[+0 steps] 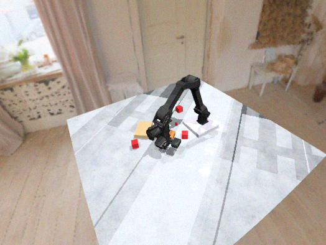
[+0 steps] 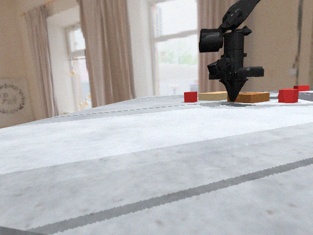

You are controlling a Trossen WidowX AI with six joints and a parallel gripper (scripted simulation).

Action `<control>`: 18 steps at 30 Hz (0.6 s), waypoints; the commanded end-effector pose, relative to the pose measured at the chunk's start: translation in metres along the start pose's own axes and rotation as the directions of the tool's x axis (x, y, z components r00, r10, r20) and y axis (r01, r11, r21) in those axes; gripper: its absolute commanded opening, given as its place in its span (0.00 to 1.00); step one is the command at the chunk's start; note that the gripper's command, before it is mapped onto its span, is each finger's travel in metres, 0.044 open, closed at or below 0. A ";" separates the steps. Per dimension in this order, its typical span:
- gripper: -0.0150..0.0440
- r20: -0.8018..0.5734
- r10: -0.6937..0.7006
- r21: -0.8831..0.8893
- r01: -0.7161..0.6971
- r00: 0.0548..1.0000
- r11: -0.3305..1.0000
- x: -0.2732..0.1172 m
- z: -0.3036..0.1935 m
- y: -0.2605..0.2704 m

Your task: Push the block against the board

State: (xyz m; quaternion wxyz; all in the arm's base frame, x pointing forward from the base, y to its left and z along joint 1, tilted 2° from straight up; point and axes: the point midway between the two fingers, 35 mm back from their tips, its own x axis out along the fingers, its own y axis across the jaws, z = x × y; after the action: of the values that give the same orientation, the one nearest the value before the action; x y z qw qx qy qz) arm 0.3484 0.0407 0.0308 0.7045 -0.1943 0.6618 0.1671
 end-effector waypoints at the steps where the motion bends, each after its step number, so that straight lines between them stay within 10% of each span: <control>1: 0.25 -0.013 0.002 0.002 -0.002 1.000 1.000 0.004 0.005 0.002; 18: 0.25 -0.016 0.001 0.157 0.001 1.000 0.988 -0.054 -0.014 0.000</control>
State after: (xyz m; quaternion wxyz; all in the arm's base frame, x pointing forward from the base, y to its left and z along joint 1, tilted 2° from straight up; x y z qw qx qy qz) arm 0.3433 0.0416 0.0808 0.7064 -0.1721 0.6707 0.1466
